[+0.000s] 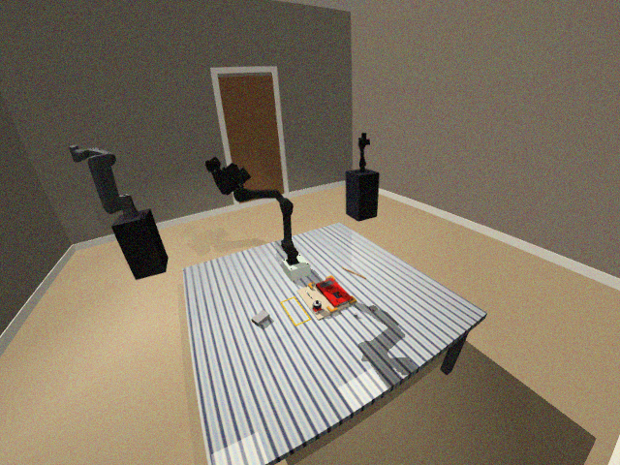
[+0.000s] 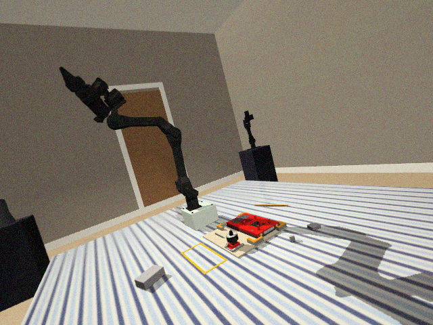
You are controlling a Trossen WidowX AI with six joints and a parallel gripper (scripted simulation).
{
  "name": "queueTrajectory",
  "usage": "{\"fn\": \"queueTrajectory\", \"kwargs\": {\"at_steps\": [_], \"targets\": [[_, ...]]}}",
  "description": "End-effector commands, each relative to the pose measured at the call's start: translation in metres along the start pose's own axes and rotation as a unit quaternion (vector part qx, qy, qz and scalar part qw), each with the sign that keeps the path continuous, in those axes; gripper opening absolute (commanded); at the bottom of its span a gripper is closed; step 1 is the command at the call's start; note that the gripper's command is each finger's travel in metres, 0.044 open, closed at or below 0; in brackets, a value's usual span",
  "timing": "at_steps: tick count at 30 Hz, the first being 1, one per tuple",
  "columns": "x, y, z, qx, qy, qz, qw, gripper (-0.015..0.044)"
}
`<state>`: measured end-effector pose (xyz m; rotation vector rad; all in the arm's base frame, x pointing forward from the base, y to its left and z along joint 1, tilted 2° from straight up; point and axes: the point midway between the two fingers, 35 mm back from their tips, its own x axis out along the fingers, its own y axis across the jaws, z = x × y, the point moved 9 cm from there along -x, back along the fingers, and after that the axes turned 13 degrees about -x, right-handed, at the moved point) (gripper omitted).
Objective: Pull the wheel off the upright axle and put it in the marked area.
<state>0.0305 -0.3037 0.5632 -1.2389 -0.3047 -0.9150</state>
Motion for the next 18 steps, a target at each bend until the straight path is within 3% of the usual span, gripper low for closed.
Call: {"fn": "queueTrajectory", "kwargs": {"at_steps": [1, 9, 18], "targets": [[0.012, 0.029, -0.015, 0.096, 0.022, 0.015, 0.995, 0.0300], [0.032, 0.081, -0.024, 0.233, 0.059, 0.047, 0.969, 0.0300], [0.051, 0.158, -0.027, 0.399, 0.131, 0.102, 0.902, 0.0300]]}}
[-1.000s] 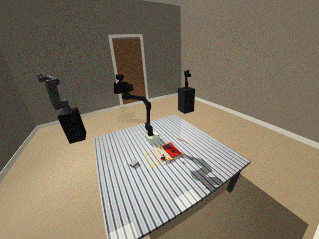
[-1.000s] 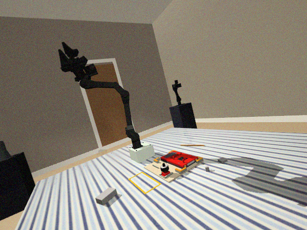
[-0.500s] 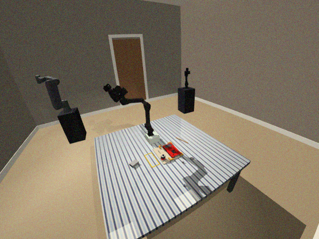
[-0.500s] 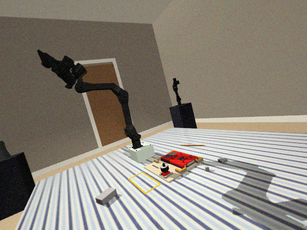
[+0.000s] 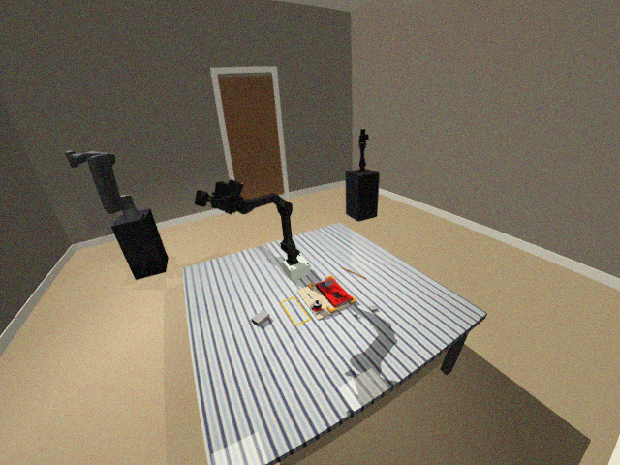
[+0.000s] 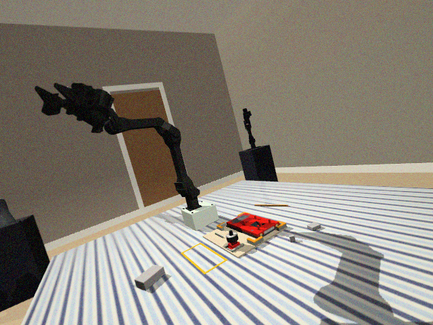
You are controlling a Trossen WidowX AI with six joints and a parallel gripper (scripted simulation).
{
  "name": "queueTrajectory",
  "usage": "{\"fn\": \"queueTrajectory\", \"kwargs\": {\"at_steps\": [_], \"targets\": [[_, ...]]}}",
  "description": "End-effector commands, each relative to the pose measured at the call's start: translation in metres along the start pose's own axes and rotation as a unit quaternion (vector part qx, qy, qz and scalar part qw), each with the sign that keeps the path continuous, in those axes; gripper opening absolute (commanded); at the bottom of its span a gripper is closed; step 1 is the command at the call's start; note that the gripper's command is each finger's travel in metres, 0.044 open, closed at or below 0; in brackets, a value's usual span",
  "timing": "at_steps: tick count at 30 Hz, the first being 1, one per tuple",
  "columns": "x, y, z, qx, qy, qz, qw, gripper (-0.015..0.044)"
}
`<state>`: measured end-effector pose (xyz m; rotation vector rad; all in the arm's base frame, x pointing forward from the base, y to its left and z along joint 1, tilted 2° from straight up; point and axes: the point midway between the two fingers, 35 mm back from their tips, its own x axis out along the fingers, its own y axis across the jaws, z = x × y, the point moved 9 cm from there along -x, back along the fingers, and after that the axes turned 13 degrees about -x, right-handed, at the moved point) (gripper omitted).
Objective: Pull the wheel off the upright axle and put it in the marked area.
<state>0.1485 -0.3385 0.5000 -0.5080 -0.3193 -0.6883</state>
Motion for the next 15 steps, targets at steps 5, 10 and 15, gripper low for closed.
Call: {"fn": "queueTrajectory", "kwargs": {"at_steps": [5, 10, 15], "targets": [[0.026, 0.065, -0.052, 0.177, 0.106, 0.050, 0.977, 0.0300], [0.036, 0.118, -0.078, 0.284, 0.190, 0.077, 0.937, 0.0300], [0.037, 0.174, -0.100, 0.374, 0.284, 0.092, 0.878, 0.0300]]}}
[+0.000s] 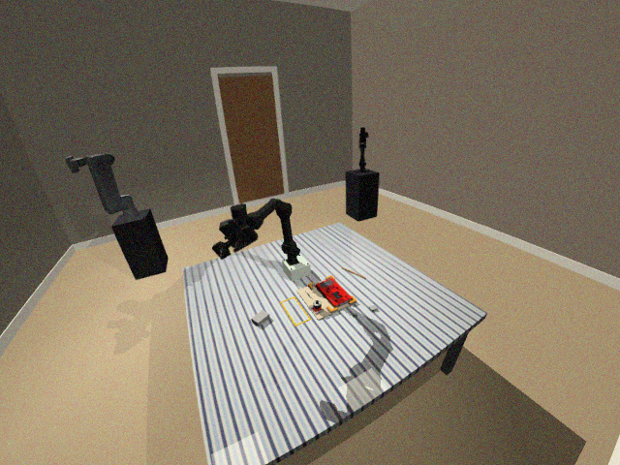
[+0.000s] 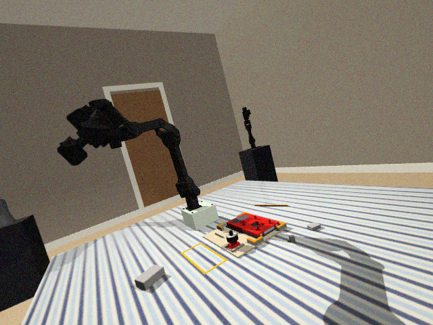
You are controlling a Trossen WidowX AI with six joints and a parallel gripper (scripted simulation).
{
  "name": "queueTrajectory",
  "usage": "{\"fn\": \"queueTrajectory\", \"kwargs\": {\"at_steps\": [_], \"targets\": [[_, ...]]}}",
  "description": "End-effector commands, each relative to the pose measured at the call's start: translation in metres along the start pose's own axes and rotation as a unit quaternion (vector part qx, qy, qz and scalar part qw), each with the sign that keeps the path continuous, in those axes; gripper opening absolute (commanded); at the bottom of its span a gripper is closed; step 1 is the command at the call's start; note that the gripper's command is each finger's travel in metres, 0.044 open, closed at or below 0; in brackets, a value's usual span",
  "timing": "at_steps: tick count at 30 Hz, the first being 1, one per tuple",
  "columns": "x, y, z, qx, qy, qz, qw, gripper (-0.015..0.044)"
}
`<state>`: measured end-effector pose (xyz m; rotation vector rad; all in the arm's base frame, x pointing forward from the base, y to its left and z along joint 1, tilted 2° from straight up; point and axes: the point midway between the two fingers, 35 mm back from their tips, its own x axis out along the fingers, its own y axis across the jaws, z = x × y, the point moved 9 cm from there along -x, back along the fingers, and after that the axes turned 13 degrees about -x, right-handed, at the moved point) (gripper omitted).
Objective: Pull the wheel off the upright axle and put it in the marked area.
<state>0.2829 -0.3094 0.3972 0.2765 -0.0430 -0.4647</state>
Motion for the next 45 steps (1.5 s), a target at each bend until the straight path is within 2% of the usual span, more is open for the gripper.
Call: {"fn": "queueTrajectory", "kwargs": {"at_steps": [1, 8, 14, 21, 27, 33, 45], "targets": [[0.018, 0.020, -0.036, 0.073, 0.074, -0.001, 0.995, 0.0300], [0.036, 0.068, -0.102, 0.186, 0.217, -0.023, 0.958, 0.0300], [0.034, 0.112, -0.158, 0.249, 0.337, -0.067, 0.906, 0.0300], [0.013, 0.163, -0.220, 0.277, 0.463, -0.149, 0.829, 0.0300], [-0.022, 0.204, -0.268, 0.260, 0.549, -0.244, 0.756, 0.0300], [-0.062, 0.233, -0.301, 0.211, 0.596, -0.338, 0.697, 0.0300], [-0.061, 0.225, -0.300, 0.209, 0.597, -0.341, 0.695, 0.0300]]}}
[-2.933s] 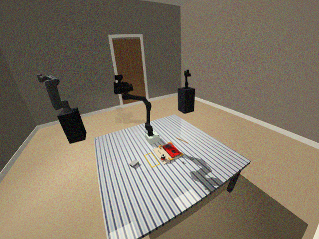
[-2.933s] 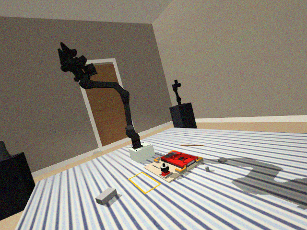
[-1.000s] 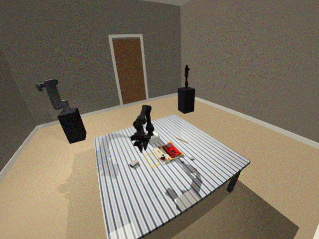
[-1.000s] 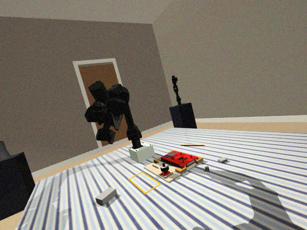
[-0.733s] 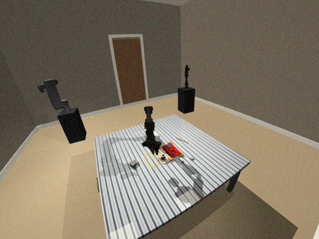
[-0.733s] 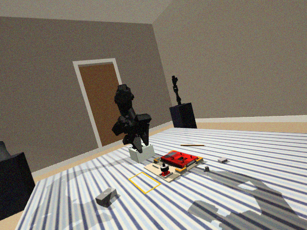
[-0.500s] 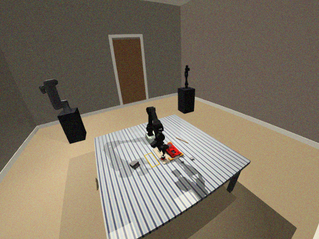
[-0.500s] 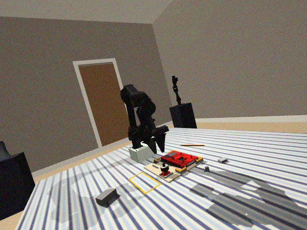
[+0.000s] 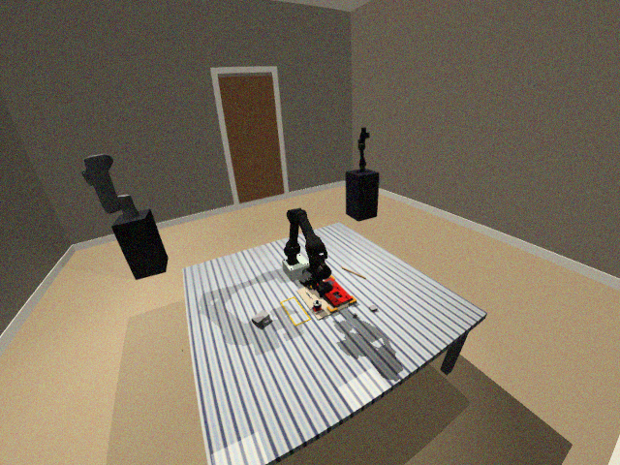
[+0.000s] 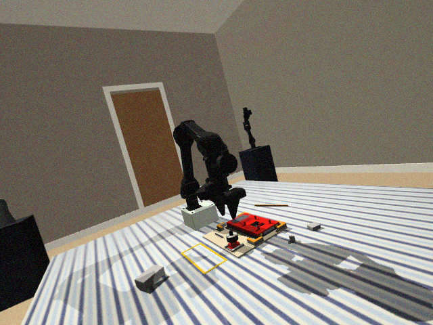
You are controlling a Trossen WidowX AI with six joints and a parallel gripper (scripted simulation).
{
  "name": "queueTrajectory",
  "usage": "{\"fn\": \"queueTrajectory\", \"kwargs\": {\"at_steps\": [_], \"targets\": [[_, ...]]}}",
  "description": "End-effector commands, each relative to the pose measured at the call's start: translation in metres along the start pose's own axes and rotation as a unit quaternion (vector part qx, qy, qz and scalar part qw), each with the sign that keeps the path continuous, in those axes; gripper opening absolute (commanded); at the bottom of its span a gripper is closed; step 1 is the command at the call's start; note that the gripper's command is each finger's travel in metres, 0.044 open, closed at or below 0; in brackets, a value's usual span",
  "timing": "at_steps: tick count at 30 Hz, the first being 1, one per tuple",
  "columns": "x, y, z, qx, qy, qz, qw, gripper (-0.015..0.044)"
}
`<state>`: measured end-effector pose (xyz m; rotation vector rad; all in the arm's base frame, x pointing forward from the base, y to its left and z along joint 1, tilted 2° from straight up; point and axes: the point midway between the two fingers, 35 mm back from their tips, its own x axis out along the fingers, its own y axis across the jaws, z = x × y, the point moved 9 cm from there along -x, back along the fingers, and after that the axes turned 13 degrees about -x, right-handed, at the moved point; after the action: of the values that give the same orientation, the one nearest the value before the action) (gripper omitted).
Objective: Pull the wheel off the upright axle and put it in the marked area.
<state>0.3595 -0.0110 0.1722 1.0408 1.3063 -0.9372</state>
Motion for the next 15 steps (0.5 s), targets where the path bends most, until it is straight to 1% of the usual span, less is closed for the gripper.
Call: {"fn": "queueTrajectory", "kwargs": {"at_steps": [1, 5, 11, 15], "targets": [[0.002, -0.002, 0.002, -0.002, -0.002, -0.004, 1.000, 0.0300], [0.021, -0.001, 0.002, -0.002, -0.002, -0.004, 1.000, 0.0300], [0.068, -0.003, 0.002, -0.002, -0.002, -0.004, 1.000, 0.0300], [0.075, -0.005, 0.002, -0.002, -0.002, -0.004, 1.000, 0.0300]]}}
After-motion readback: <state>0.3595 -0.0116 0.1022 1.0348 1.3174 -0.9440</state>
